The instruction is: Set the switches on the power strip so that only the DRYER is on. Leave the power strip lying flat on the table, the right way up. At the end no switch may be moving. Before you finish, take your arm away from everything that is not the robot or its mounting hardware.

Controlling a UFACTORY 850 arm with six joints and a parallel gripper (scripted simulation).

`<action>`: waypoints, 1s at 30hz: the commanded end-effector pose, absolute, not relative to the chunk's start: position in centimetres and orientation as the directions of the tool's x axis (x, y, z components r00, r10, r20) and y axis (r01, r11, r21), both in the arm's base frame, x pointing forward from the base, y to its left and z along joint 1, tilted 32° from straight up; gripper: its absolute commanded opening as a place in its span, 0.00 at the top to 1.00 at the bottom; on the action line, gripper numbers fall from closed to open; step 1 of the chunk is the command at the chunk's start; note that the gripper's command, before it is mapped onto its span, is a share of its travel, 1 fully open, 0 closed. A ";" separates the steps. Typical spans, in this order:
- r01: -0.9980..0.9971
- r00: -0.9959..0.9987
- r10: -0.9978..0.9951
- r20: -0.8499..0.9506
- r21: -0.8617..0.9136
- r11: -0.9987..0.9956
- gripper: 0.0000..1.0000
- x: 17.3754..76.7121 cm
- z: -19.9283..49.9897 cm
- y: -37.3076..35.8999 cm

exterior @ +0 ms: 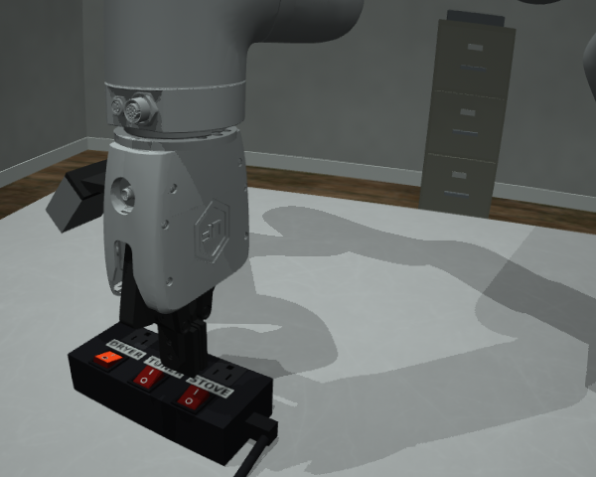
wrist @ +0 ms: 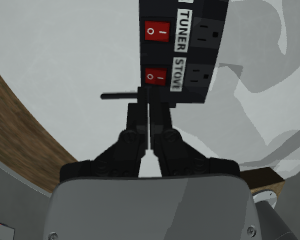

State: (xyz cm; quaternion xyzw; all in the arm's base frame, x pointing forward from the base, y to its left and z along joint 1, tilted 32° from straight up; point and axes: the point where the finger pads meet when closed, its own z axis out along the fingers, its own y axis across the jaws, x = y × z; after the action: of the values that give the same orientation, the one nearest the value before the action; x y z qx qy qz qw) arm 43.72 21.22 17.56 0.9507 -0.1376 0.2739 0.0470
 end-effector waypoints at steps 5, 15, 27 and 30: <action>-0.288 0.812 -0.236 0.534 0.014 -0.958 1.00 43.6 17.8 21.3; -0.288 0.812 -0.236 0.534 0.014 -0.958 1.00 43.6 17.8 21.3; -0.288 0.812 -0.236 0.534 0.014 -0.958 0.00 42.9 19.1 21.6; -0.288 0.812 -0.236 0.534 0.014 -0.958 0.00 42.6 19.5 21.6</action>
State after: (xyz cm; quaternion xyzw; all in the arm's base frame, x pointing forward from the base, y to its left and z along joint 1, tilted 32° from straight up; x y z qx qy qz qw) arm 42.96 21.49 18.86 0.9506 -0.1377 0.2741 0.0468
